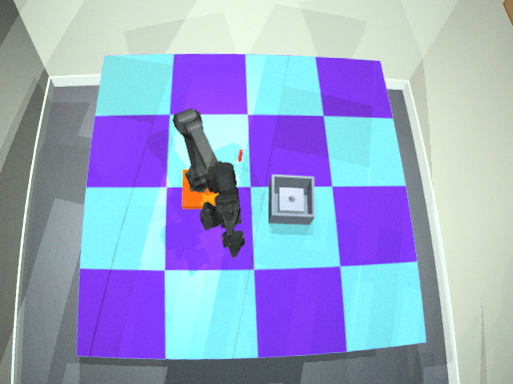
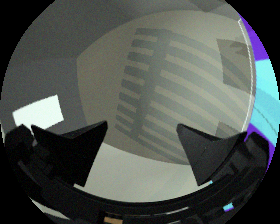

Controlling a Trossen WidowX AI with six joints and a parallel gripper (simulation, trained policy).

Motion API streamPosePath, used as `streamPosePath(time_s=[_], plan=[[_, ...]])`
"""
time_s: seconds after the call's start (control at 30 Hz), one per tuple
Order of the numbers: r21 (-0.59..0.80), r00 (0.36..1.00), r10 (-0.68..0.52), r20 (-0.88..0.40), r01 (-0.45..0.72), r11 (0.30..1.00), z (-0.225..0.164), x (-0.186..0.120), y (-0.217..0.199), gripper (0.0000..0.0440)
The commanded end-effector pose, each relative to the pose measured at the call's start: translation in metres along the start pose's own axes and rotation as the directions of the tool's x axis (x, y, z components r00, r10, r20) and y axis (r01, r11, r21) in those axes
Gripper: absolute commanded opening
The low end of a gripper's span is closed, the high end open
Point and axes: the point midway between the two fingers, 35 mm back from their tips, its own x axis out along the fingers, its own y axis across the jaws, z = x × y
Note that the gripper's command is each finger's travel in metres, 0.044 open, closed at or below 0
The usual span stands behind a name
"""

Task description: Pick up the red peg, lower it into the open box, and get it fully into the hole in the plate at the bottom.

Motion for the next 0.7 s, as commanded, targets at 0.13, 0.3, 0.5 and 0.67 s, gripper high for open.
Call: streamPosePath(time_s=[0.13,0.3,0.5,0.67], plan=[[-0.081,0.962,-0.191,-0.193,0.178,0.981,-0.061,-0.036,-0.030,0.0440],[-0.150,0.903,-0.303,-0.306,0.268,0.952,-0.094,-0.066,-0.047,0.0440],[-0.250,0.798,-0.423,-0.428,0.345,0.904,-0.127,-0.109,-0.065,0.0440],[-0.344,0.689,-0.512,-0.513,0.382,0.858,-0.148,-0.148,-0.077,0.0439]])
